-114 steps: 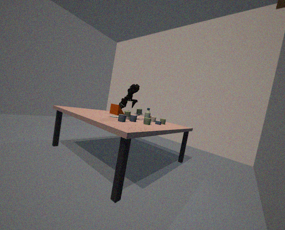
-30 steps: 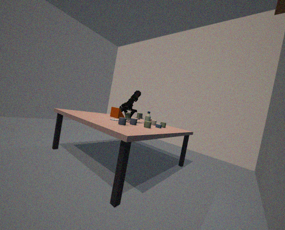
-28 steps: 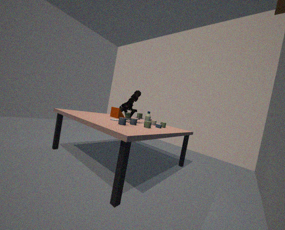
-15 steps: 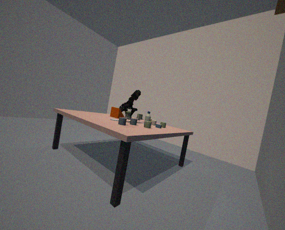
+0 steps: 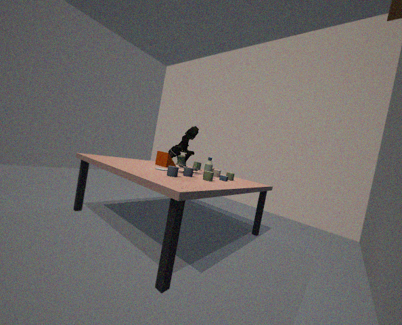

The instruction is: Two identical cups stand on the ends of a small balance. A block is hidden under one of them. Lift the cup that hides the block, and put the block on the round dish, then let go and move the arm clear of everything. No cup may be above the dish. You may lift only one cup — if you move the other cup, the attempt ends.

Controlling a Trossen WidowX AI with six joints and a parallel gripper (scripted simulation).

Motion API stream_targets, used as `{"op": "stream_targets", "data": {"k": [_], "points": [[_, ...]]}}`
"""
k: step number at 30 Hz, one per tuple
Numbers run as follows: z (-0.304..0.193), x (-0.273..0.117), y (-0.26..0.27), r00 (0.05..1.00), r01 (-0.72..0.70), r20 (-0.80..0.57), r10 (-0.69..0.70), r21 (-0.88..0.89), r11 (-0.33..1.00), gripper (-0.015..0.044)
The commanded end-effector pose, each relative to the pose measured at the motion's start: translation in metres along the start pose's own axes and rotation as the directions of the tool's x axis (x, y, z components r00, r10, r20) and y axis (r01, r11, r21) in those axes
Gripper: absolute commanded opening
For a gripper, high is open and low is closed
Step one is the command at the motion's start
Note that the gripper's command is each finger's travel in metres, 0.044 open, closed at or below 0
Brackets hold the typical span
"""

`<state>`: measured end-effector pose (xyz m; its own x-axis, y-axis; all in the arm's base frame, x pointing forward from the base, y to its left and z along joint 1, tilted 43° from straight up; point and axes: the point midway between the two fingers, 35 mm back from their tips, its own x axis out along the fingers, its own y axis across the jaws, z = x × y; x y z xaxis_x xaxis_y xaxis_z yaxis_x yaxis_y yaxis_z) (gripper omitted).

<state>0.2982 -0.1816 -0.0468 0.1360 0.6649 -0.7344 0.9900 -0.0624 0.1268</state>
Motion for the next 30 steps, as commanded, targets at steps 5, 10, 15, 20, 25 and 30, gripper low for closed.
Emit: {"op": "stream_targets", "data": {"k": [5,10,15,20,25,30], "points": [[0.007,-0.017,0.002,0.999,-0.015,0.030,0.016,-0.010,1.000,0.0000],[0.007,-0.023,0.002,0.999,-0.015,0.030,0.015,-0.010,1.000,0.0000],[0.007,-0.030,0.002,0.999,-0.015,0.030,0.015,-0.010,1.000,0.0000],[0.007,-0.036,0.001,0.999,-0.015,0.030,0.015,-0.010,1.000,0.0000],[0.006,-0.042,0.001,0.999,-0.015,0.030,0.015,-0.010,1.000,0.0000],[0.006,-0.049,0.000,0.999,-0.014,0.030,0.015,-0.010,1.000,0.0000]]}}
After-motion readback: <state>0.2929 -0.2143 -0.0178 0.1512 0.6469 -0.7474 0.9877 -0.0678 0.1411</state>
